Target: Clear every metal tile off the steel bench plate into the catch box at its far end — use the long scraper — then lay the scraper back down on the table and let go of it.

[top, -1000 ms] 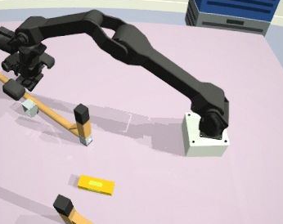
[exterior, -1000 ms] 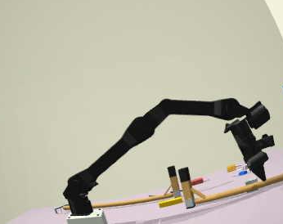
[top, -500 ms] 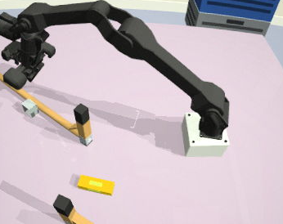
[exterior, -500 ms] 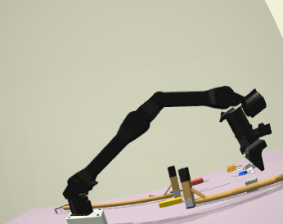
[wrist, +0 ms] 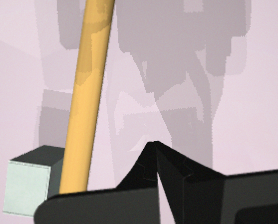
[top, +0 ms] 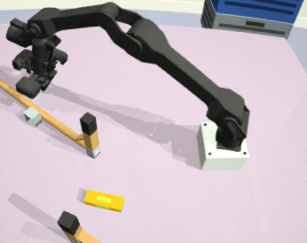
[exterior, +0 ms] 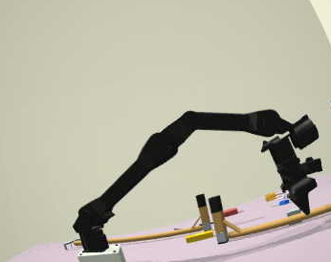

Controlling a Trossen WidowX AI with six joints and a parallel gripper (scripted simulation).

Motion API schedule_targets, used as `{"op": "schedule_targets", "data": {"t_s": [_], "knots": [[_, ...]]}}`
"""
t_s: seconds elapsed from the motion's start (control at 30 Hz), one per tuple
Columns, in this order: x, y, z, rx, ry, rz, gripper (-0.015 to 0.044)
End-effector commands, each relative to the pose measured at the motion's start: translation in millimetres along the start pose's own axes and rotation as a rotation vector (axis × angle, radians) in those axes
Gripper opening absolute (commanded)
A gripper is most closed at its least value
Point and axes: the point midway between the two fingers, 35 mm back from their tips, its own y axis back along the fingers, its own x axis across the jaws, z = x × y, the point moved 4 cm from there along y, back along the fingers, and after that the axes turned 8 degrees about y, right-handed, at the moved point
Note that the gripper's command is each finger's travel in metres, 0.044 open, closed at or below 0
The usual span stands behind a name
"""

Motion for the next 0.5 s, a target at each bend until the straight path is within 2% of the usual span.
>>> {"op": "schedule_targets", "data": {"t_s": [0.0,0.47], "knots": [[1,-11,-3,0.010,0.004,0.003,0.0000],[6,-26,-4,0.006,0.005,-0.001,0.0000]]}}
